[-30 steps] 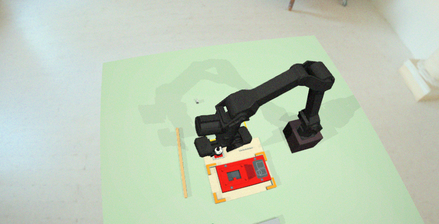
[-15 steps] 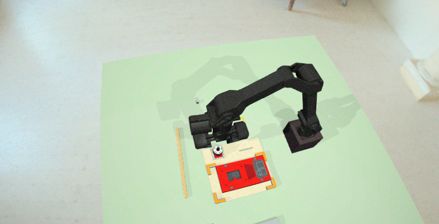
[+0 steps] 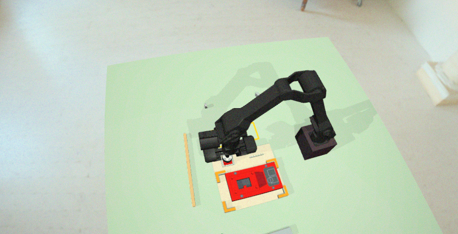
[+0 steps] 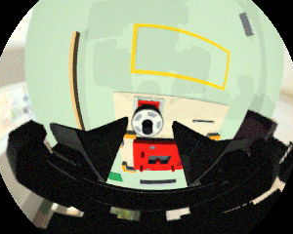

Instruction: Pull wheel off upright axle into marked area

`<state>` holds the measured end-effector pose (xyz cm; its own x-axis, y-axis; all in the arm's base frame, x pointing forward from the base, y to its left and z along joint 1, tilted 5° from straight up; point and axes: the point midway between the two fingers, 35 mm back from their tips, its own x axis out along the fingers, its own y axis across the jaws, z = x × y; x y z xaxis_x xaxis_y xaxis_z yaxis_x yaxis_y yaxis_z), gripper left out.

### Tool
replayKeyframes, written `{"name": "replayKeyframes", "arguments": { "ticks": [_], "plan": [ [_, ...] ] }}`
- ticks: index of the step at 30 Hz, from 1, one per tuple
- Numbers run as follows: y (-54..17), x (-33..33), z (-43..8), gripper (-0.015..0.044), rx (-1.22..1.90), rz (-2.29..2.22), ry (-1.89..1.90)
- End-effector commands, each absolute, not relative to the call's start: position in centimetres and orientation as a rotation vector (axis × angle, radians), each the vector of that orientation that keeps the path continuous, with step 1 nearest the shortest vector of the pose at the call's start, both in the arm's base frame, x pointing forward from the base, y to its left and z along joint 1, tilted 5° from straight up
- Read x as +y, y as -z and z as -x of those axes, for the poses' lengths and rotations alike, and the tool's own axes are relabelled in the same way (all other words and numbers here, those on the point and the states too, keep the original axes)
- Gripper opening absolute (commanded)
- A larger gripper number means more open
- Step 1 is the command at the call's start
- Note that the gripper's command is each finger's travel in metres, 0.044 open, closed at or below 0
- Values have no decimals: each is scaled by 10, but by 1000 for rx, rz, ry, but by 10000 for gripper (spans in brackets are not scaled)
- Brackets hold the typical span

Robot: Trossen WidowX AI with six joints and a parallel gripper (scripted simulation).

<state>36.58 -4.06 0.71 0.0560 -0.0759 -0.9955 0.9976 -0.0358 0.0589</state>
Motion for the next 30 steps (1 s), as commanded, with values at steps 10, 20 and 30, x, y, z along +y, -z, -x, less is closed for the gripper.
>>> {"name": "replayKeyframes", "arguments": {
  "ticks": [10,20,30],
  "plan": [
    [-5,-41,-366,240,1094,-1208,1230],
    [-5,-41,-366,173,1094,-1208,1230],
    [-7,-41,-366,0,1094,-1208,1229]
  ]
}}
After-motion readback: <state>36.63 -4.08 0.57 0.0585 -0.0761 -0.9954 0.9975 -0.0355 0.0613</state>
